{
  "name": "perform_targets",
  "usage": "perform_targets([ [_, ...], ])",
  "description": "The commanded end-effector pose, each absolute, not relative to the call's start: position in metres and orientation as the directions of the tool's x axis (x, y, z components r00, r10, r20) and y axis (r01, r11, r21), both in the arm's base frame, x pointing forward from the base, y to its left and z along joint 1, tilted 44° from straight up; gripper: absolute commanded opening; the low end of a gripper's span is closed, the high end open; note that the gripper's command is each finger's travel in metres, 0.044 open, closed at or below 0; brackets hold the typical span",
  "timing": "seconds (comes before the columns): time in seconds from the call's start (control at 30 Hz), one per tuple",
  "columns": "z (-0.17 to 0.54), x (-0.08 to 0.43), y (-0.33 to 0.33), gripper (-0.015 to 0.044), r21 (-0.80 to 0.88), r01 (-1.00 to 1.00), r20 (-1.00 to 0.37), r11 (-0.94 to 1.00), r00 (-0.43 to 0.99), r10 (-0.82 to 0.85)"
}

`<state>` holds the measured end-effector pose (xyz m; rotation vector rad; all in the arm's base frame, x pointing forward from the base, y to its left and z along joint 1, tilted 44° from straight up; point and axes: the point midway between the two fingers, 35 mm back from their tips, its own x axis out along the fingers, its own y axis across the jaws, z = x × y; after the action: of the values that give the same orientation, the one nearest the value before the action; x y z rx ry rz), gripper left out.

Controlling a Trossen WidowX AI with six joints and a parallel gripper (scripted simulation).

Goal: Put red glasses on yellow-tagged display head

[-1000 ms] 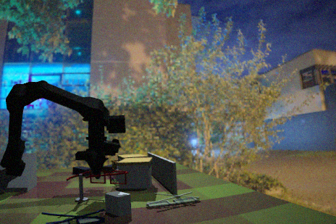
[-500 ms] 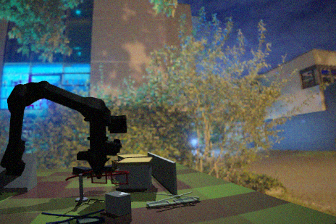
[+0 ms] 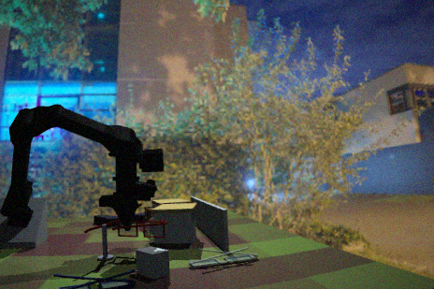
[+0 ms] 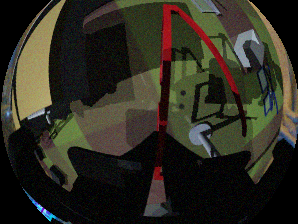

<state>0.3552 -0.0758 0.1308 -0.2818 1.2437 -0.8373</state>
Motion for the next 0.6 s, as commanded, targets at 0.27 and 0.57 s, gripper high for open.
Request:
perform_targets([
  [0.27,0.130,0.350,-0.074,0.0000,-0.615,0.403,-0.715,0.678,0.078,-0.695],
  [0.57,0.159,0.344,-0.043,0.0000,-0.613,0.402,-0.717,0.680,0.077,-0.693],
])
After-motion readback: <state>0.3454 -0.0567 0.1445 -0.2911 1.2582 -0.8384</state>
